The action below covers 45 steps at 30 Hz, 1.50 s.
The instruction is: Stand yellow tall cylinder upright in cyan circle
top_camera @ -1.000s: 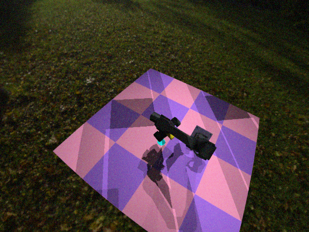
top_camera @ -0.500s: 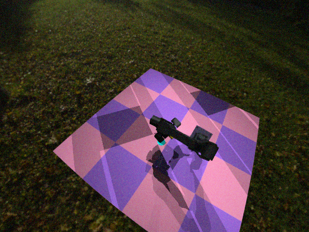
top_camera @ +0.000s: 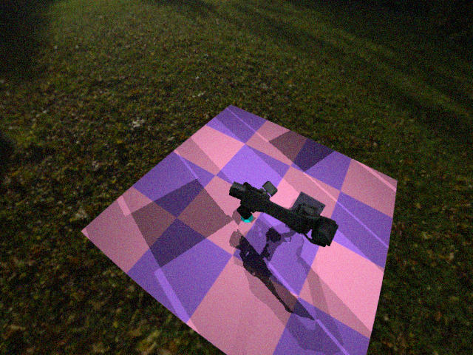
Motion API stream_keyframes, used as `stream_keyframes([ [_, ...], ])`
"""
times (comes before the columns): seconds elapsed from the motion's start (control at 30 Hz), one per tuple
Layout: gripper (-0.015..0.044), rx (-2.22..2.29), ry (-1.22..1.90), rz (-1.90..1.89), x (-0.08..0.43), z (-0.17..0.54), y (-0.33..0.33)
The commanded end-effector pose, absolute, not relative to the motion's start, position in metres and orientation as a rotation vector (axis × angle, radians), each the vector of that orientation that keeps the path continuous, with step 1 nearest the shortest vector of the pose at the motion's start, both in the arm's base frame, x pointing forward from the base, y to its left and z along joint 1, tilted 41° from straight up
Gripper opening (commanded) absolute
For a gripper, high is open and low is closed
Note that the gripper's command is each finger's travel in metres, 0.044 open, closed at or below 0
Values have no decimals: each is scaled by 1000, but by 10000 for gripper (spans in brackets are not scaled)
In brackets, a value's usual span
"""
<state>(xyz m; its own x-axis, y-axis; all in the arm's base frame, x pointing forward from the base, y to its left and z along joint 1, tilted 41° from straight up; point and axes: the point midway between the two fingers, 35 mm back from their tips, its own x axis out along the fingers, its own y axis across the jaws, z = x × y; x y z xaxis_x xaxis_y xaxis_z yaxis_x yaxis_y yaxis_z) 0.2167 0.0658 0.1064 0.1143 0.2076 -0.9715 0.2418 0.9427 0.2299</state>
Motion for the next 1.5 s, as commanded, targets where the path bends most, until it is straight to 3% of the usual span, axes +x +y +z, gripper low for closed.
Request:
stream_keyframes([
  [0.0,105,360,1443,-43,216,106,66],
  [1.47,105,272,1200,-182,219,102,66],
])
